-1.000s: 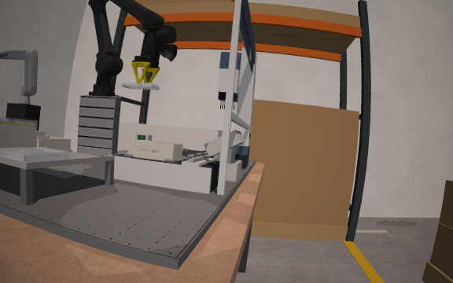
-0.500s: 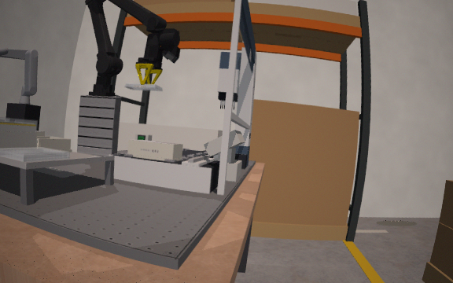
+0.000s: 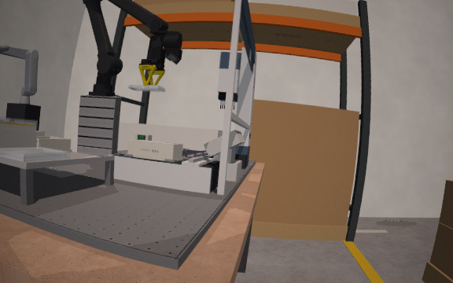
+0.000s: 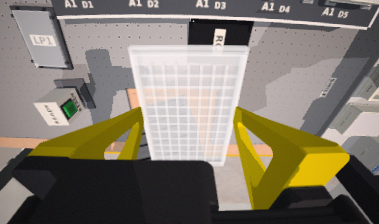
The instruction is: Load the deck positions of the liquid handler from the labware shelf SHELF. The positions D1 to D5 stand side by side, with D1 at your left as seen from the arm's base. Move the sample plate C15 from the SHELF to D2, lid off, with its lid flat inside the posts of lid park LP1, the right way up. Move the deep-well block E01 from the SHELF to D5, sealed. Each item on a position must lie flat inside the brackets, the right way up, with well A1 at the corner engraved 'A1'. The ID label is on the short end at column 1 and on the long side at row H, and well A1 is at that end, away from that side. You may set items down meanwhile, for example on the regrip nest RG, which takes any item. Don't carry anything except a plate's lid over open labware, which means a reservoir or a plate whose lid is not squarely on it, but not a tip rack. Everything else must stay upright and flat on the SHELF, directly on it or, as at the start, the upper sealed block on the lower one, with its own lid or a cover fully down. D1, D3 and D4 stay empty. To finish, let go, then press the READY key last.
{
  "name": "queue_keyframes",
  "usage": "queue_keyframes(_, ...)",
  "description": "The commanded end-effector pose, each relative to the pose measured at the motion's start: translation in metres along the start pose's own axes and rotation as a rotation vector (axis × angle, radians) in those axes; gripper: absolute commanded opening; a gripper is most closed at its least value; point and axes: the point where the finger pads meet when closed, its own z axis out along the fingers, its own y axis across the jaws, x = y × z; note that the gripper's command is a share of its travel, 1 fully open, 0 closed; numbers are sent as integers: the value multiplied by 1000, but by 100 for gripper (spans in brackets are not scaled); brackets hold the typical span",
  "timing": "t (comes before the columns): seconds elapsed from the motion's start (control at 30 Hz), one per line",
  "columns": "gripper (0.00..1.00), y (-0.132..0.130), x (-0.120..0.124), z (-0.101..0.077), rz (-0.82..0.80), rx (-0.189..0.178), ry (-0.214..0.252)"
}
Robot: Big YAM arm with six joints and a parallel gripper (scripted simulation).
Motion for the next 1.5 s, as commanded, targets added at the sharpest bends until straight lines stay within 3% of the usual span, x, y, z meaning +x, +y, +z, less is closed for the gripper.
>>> queue_keyframes(0.0,0,10,-7,-5,19,2,-8)
queue_keyframes(0.33,0,29,-9,-5,19,1,-12)
queue_keyframes(0.63,0,53,-27,-17,25,-8,-58)
queue_keyframes(1.0,0,76,-28,-16,25,-13,-59)
queue_keyframes(1.07,0,74,-21,-13,23,-8,-41)
queue_keyframes(1.1,0,75,-32,-17,29,-13,-62)
queue_keyframes(1.47,0,68,-54,-16,27,-11,-59)
